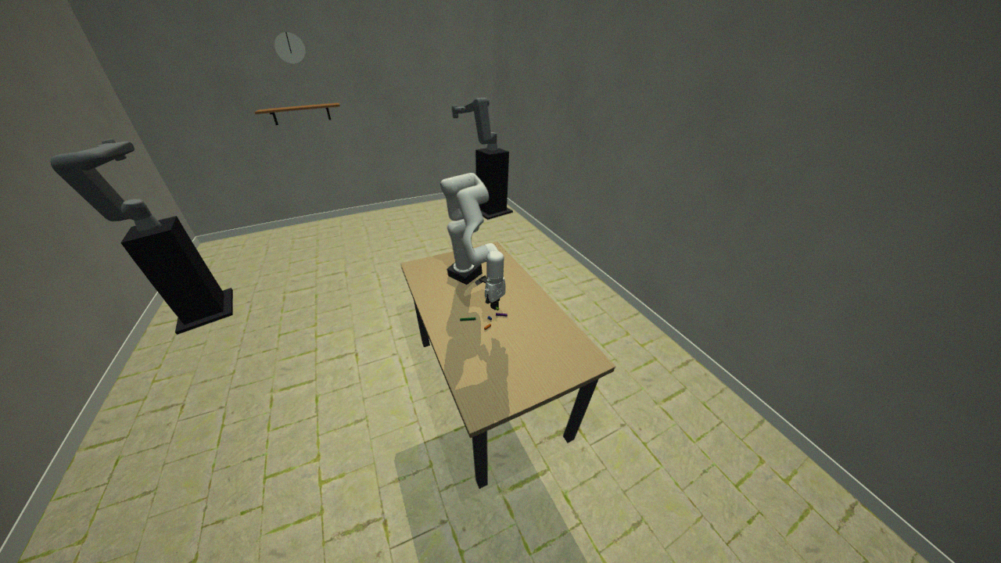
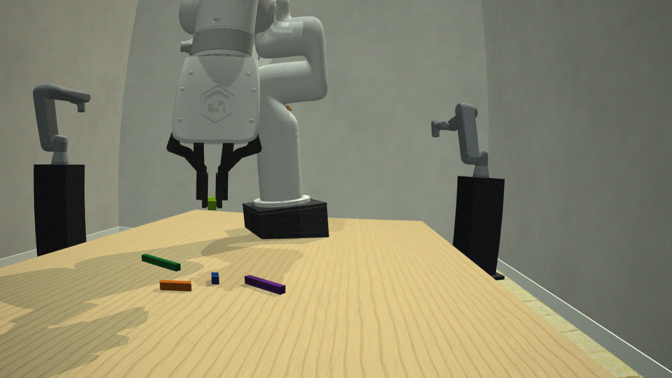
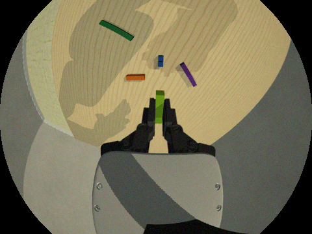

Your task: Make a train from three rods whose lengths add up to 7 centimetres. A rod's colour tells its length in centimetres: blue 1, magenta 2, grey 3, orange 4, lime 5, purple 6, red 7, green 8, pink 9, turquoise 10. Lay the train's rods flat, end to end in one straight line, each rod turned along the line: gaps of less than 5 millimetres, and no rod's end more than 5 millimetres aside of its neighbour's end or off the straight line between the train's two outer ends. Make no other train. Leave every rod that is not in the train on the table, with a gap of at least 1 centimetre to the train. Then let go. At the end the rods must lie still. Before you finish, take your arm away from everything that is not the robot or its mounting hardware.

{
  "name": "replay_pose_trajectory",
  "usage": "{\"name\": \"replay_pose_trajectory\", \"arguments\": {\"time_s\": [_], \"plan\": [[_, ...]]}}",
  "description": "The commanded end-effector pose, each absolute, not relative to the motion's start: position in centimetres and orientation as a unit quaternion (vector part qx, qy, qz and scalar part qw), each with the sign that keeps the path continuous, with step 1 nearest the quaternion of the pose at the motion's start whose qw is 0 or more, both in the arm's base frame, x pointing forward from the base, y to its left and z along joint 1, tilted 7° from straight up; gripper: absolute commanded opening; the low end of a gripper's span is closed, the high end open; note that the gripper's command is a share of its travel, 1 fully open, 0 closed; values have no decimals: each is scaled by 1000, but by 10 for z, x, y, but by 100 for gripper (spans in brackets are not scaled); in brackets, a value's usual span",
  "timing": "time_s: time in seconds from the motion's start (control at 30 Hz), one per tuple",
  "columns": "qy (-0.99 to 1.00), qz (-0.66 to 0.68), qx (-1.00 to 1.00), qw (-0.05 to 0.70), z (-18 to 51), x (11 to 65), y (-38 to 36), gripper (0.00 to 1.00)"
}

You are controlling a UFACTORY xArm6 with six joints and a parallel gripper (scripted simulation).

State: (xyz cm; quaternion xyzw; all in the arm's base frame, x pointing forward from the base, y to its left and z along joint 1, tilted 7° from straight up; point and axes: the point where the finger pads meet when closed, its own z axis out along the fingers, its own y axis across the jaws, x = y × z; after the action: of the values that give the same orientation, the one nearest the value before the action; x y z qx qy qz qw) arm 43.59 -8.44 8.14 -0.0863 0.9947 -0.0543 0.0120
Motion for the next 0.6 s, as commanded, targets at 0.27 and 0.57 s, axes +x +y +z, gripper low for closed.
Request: {"name": "replay_pose_trajectory", "arguments": {"time_s": [0.27, 0.57], "plan": [[995, -57, -83, 13, 82, 438, -84, 4], [995, -58, -83, 13, 68, 438, -86, 4]]}}
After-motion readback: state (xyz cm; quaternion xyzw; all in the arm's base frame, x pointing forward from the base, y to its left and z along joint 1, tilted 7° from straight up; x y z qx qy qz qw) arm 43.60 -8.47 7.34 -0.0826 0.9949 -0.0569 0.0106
